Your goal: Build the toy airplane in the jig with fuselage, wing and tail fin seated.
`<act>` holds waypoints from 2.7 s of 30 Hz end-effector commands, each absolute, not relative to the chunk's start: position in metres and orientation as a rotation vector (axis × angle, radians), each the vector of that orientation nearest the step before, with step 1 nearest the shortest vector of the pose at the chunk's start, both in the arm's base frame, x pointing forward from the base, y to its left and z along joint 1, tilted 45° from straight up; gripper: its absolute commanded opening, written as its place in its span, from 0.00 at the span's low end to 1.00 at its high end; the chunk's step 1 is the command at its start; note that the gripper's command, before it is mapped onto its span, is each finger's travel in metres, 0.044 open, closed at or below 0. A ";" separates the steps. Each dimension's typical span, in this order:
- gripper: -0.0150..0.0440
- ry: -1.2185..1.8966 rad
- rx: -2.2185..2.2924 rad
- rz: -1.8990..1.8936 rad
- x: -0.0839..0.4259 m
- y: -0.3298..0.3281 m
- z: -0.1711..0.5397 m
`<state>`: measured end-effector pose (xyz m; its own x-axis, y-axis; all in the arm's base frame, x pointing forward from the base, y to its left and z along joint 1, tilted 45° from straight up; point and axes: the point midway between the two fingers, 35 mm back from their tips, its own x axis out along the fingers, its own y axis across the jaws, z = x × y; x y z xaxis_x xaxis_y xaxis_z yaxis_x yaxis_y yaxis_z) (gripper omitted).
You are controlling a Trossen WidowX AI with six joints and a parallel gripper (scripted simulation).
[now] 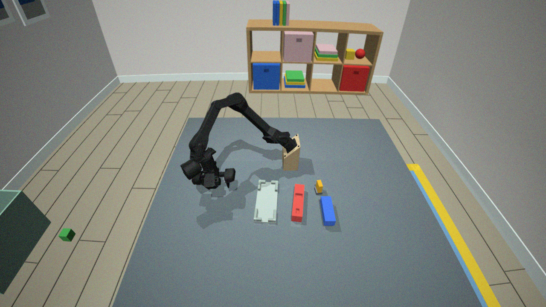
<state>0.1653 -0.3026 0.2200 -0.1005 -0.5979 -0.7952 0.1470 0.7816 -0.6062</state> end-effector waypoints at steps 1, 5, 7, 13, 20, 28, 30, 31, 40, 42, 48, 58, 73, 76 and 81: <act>1.00 1.551 -0.340 -0.621 0.209 -0.272 0.190; 1.00 1.556 -0.313 -0.599 0.252 -0.226 0.153; 1.00 1.561 -0.309 -0.596 0.269 -0.201 0.135; 1.00 1.564 -0.304 -0.650 0.295 -0.118 0.084; 1.00 1.495 -0.354 -0.779 0.288 -0.026 0.034; 1.00 1.442 -0.383 -0.826 0.277 0.002 0.019; 1.00 1.442 -0.383 -0.826 0.277 0.002 0.019; 1.00 1.442 -0.383 -0.826 0.277 0.000 0.017; 1.00 1.440 -0.384 -0.828 0.272 -0.039 -0.022; 1.00 1.440 -0.385 -0.828 0.272 -0.045 -0.028; 1.00 1.440 -0.385 -0.828 0.271 -0.050 -0.033; 1.00 1.440 -0.385 -0.827 0.271 -0.061 -0.045; 1.00 1.440 -0.386 -0.829 0.268 -0.078 -0.061; 1.00 1.440 -0.387 -0.830 0.267 -0.080 -0.064; 0.82 1.440 -0.387 -0.830 0.267 -0.081 -0.064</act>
<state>0.2668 -0.0799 -0.0641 -0.0798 -0.6944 -0.7151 0.2712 0.6752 -0.6860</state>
